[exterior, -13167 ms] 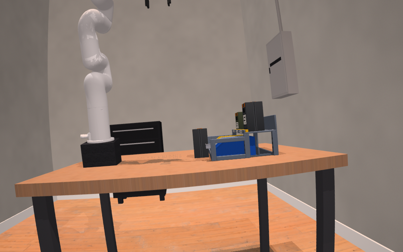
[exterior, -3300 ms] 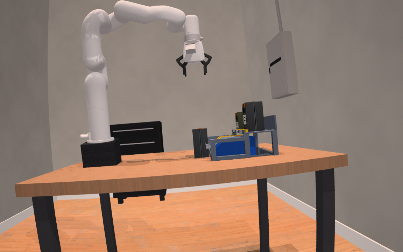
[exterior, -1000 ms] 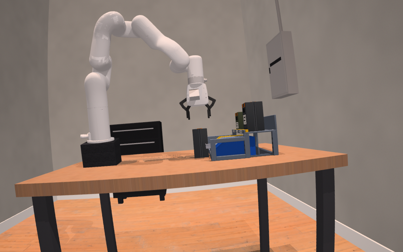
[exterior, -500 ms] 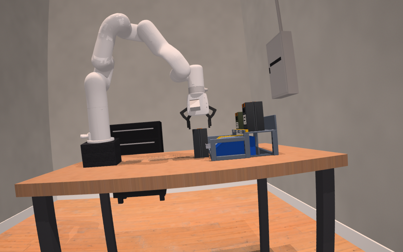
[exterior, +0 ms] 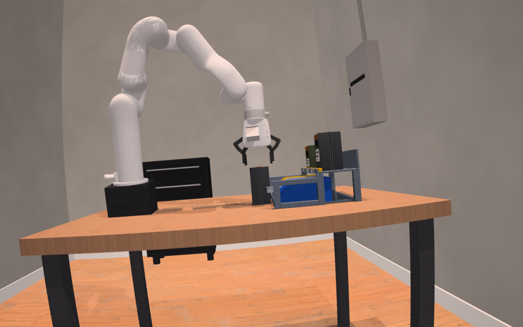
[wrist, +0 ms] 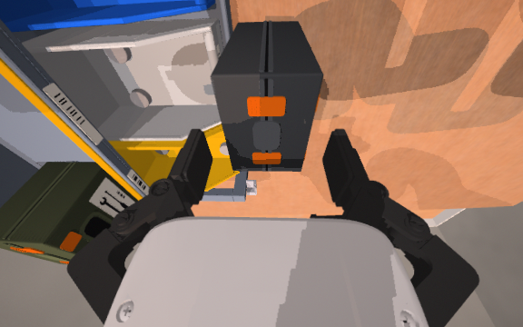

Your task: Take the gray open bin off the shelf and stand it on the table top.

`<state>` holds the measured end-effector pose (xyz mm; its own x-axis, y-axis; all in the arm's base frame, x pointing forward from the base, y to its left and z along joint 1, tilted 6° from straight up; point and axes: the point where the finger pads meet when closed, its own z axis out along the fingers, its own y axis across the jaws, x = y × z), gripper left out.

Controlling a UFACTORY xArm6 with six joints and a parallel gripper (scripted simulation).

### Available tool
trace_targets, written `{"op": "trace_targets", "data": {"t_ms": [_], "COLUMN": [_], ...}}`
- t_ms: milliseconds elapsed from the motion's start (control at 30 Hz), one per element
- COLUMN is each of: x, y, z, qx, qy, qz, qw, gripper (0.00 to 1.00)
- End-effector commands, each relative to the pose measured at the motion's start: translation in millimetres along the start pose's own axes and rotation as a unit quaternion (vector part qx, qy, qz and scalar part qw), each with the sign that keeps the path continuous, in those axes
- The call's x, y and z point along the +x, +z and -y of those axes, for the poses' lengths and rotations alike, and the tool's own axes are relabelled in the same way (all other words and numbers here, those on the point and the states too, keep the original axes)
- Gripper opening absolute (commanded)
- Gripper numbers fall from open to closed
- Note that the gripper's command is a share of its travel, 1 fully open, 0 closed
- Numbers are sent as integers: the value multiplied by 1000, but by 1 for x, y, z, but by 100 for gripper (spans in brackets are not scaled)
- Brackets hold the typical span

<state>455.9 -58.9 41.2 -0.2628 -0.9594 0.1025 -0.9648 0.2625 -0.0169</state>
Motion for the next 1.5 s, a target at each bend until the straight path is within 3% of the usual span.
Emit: {"op": "trace_targets", "data": {"t_ms": [0, 1467], "x": [0, 0], "y": [-2, -11], "z": [1, 2], "qx": [2, 2], "qy": [0, 0], "qz": [0, 0], "qw": [1000, 1000], "gripper": [100, 100]}}
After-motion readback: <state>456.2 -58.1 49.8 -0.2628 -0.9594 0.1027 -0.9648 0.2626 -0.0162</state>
